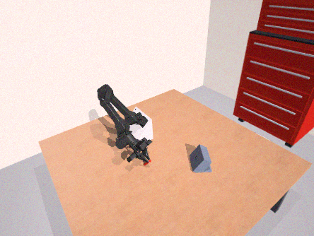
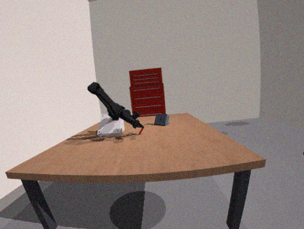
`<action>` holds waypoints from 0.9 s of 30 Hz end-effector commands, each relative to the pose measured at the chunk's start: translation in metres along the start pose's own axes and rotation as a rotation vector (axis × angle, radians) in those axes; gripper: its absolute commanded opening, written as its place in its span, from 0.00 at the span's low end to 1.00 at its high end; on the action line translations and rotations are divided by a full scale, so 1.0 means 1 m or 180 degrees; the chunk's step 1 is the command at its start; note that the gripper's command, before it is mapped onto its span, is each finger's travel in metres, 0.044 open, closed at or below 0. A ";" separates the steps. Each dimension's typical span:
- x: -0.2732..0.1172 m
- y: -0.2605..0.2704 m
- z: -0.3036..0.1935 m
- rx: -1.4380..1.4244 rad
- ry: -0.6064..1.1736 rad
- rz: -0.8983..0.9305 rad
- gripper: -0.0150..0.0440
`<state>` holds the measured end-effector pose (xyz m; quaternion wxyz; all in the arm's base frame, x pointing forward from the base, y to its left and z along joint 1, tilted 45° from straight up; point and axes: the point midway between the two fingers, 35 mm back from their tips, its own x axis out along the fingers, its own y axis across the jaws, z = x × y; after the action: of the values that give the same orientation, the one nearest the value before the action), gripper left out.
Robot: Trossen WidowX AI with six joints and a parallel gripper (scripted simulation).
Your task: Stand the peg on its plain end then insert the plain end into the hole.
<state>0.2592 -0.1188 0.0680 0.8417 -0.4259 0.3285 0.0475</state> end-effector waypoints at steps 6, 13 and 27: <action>-0.005 0.001 -0.003 -0.0015 -0.0259 0.0008 0.34; -0.009 0.002 -0.006 -0.0016 -0.0451 0.0009 0.34; -0.017 0.002 -0.012 -0.0017 -0.0835 0.0014 0.34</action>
<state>0.2413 -0.1232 0.0709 0.8736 -0.4173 0.2301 0.0985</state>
